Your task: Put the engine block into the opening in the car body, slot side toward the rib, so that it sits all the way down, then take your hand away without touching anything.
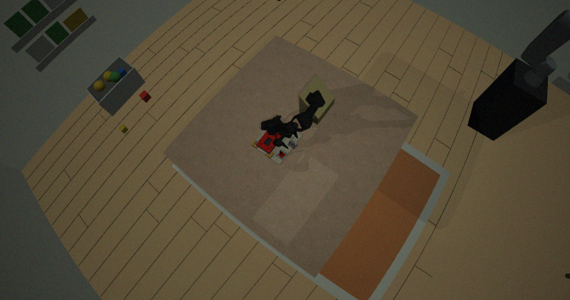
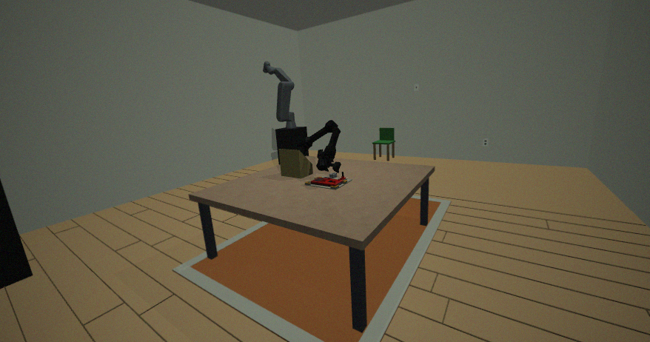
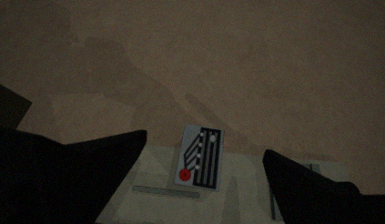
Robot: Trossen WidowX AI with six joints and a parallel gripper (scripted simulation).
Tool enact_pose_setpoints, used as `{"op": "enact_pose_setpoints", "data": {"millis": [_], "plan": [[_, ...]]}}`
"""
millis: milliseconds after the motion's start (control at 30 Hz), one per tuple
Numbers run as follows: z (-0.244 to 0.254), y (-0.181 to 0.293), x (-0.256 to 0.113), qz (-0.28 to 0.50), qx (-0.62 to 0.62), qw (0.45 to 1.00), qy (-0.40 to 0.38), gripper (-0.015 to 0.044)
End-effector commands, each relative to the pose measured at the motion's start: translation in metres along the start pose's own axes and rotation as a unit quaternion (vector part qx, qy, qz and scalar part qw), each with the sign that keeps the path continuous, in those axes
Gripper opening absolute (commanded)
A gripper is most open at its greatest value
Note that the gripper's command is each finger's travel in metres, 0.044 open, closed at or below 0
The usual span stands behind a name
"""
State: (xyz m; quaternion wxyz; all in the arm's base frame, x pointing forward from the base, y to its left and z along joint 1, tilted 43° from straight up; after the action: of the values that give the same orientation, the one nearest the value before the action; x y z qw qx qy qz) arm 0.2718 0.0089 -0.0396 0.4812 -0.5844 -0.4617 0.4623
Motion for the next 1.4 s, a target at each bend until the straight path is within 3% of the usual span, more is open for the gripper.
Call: {"op": "enact_pose_setpoints", "data": {"millis": [0, 633, 1367], "plan": [[0.0, 0.0, 0.0, 0.0, 0.0, 1.0, 0.0, 0.044], [0.0, -0.001, 0.0, 0.001, 0.01, 1.0, -0.002, 0.044], [-0.001, -0.023, 0.0, 0.074, 0.344, 0.935, -0.035, 0.044]]}}
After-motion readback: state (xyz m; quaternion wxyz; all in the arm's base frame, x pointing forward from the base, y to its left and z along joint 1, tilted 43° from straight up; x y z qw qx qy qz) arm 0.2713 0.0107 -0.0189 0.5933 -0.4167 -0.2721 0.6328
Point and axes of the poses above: the point midway between the two fingers, 35 mm back from their tips, its own x axis out along the fingers, its own z axis across the jaws, y = z × x, the point moved 5 cm from there along -x, back along the fingers, and after that the axes turned 7 degrees about -x, right-handed, at the moved point
